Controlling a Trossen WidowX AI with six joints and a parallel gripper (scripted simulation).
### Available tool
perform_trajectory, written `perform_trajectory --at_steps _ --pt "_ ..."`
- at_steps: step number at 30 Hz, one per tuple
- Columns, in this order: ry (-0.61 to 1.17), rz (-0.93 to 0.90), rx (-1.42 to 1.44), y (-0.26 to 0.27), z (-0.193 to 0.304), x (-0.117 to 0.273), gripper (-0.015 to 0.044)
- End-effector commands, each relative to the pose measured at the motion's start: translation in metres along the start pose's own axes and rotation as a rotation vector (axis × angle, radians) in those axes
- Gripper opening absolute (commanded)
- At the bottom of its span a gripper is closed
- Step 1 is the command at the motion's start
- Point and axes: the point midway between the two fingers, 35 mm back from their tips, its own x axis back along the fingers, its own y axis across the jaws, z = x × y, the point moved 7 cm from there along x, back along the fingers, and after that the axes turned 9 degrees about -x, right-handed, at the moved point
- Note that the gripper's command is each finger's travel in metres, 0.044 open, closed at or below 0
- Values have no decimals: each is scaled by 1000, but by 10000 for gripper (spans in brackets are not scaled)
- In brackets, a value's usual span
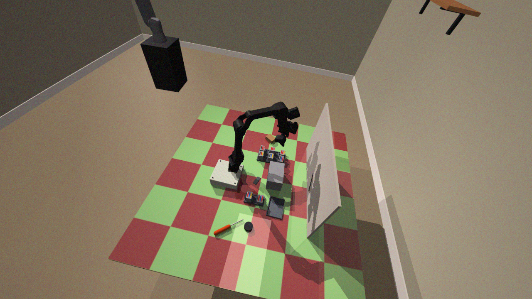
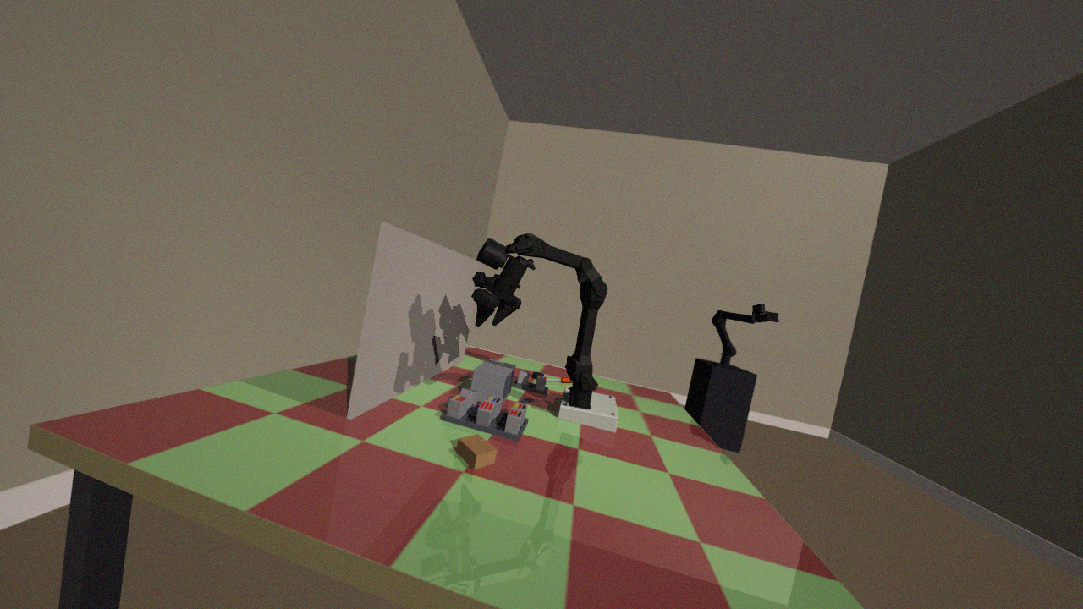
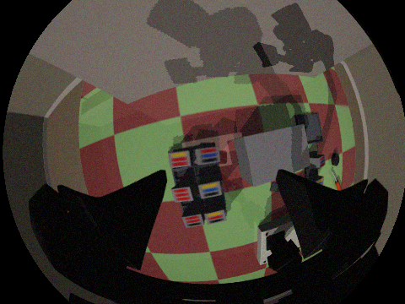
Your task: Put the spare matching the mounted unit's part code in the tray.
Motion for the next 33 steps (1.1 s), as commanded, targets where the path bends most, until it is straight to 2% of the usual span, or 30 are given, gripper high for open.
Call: perform_trajectory --at_steps 1,10,31,33 --pt "90 44 82 -20 -38 -23 440" --pt "302 8 232 -105 -123 -76 440" --pt "306 5 234 -108 -124 -77 440" --pt "305 18 165 -120 -125 -80 440"
